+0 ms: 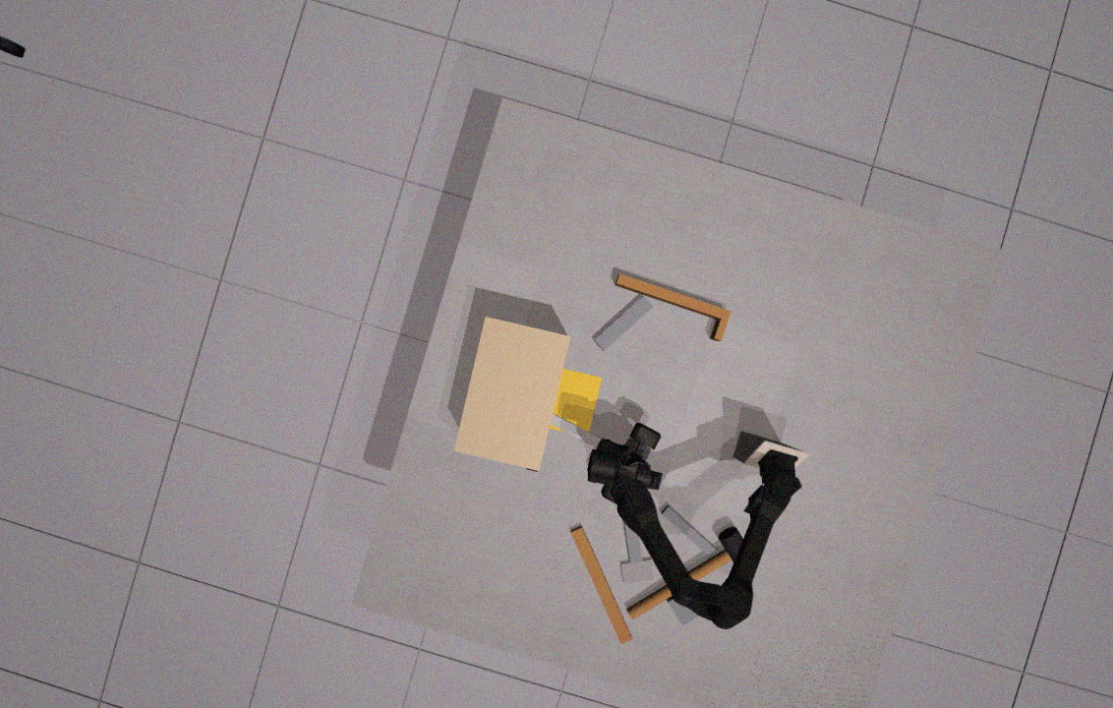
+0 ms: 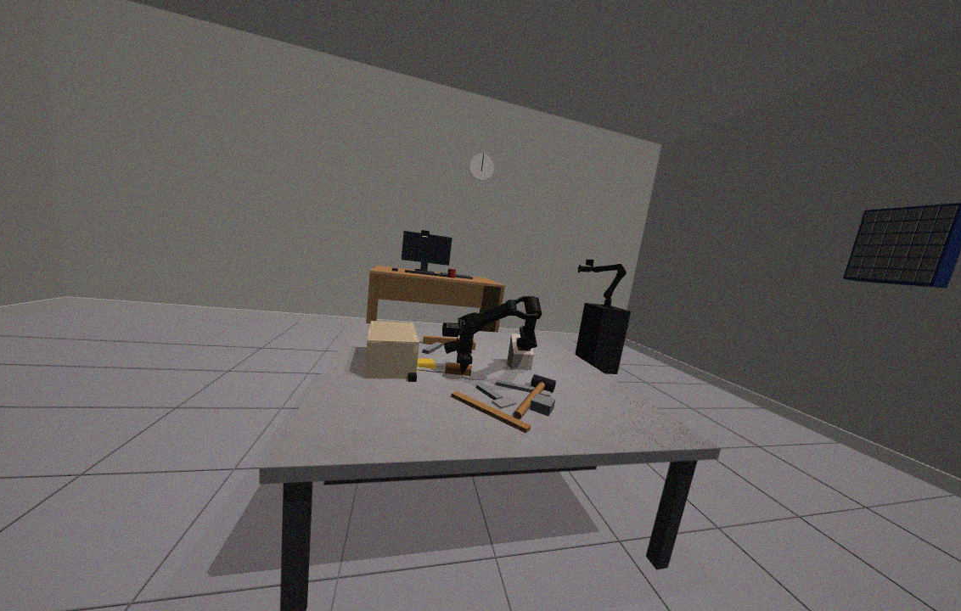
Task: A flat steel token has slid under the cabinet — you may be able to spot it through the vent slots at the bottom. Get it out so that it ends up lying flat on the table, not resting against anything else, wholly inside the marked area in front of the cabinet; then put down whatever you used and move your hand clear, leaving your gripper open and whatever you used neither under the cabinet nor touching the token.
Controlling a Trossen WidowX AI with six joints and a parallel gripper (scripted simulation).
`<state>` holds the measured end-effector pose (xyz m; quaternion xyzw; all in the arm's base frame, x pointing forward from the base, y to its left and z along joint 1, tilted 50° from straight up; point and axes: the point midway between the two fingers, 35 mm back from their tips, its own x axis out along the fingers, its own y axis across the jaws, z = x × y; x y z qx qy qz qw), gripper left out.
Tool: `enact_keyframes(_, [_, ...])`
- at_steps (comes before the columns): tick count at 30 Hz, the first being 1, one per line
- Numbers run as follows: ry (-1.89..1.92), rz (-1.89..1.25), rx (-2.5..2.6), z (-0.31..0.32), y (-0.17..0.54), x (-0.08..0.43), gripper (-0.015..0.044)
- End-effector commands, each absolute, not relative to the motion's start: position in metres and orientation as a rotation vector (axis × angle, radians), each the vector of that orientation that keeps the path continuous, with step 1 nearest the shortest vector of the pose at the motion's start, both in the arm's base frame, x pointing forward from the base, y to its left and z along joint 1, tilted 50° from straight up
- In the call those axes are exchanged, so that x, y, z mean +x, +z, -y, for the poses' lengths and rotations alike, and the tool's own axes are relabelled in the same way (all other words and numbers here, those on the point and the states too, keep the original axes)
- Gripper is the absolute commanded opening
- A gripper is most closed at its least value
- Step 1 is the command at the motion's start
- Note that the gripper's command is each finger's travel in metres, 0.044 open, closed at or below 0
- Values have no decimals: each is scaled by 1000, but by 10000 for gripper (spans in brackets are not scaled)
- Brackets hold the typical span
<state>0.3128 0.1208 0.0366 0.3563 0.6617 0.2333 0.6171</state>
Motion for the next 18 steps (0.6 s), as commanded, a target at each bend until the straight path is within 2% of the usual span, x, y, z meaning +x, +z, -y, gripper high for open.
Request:
enact_keyframes(1, [543,-1517,817,-120,36,320,0])
enact_keyframes(18, [543,-1517,817,-118,35,338,0])
